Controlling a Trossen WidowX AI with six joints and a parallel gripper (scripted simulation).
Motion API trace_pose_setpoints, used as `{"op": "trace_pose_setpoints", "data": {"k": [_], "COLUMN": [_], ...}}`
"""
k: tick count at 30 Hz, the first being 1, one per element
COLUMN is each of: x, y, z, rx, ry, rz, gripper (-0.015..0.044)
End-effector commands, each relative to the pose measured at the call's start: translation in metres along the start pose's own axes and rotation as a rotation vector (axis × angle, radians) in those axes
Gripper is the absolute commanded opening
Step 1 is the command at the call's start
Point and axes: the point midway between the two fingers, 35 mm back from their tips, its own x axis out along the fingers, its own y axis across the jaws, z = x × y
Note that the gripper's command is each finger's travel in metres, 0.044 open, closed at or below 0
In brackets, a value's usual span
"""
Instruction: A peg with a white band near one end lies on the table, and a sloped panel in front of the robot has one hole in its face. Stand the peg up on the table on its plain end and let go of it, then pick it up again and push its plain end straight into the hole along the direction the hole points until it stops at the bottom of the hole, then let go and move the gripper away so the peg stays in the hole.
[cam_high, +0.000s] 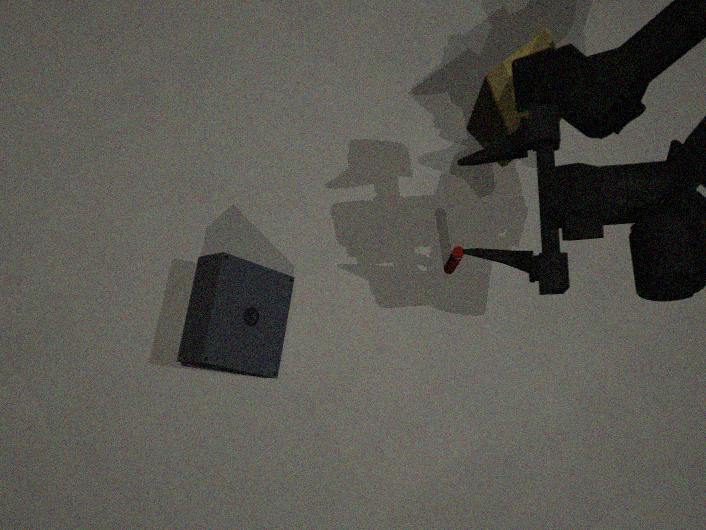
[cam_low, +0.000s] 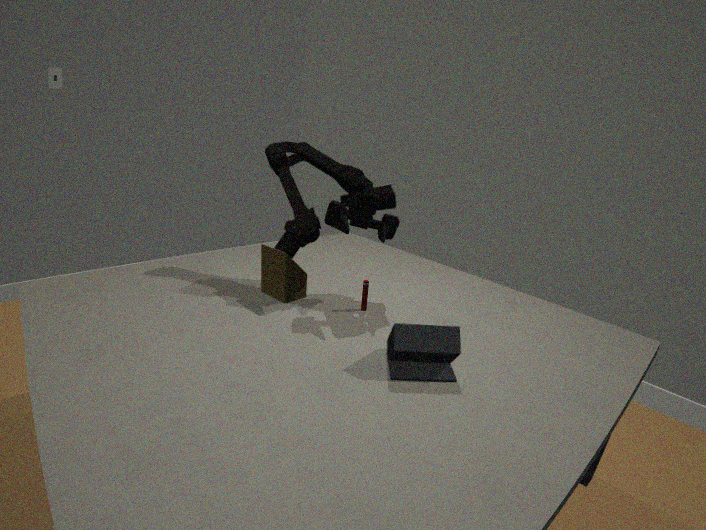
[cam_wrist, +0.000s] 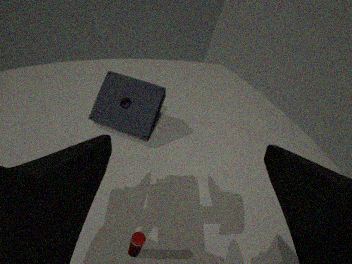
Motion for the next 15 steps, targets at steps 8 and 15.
{"op": "trace_pose_setpoints", "data": {"k": [8,15], "x": [0.013,0.020], "y": [-0.005,-0.007], "z": [-0.023,-0.038], "rx": [-0.173,-0.254], "ry": [0.278,0.487], "rz": [-0.104,-0.128], "gripper": [0.0440,0.0440]}}
